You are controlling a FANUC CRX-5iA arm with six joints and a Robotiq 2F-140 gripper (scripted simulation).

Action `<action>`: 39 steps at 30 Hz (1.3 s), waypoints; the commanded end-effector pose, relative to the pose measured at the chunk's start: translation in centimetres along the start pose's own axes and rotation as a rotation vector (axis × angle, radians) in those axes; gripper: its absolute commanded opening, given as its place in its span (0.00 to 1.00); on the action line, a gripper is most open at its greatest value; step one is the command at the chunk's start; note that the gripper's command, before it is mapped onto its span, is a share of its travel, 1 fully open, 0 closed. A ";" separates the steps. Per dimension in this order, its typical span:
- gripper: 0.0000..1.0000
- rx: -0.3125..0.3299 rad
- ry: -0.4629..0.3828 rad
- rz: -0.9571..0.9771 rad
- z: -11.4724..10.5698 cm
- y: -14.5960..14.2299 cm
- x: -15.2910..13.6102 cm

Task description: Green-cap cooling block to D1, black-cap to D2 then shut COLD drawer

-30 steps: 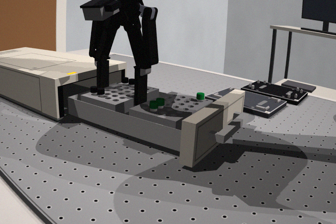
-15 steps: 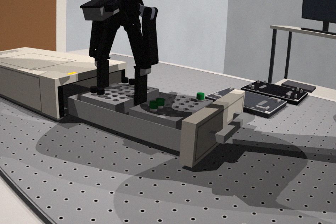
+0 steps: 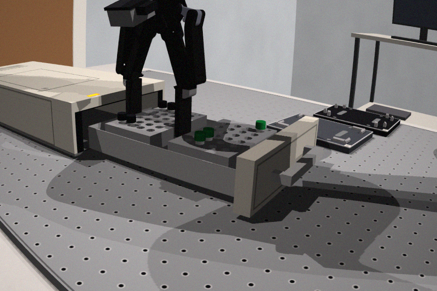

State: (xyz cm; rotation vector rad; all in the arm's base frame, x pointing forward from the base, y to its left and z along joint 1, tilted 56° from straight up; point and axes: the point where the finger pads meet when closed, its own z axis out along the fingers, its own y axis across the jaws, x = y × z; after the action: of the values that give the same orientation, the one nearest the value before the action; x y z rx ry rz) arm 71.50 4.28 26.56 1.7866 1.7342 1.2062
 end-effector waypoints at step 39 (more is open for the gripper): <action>0.10 -0.002 0.000 0.000 -0.9 0.1 0.0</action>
State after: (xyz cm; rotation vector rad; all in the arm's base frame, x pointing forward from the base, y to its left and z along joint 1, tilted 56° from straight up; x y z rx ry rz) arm 70.93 4.07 26.95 1.7869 1.7344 1.2062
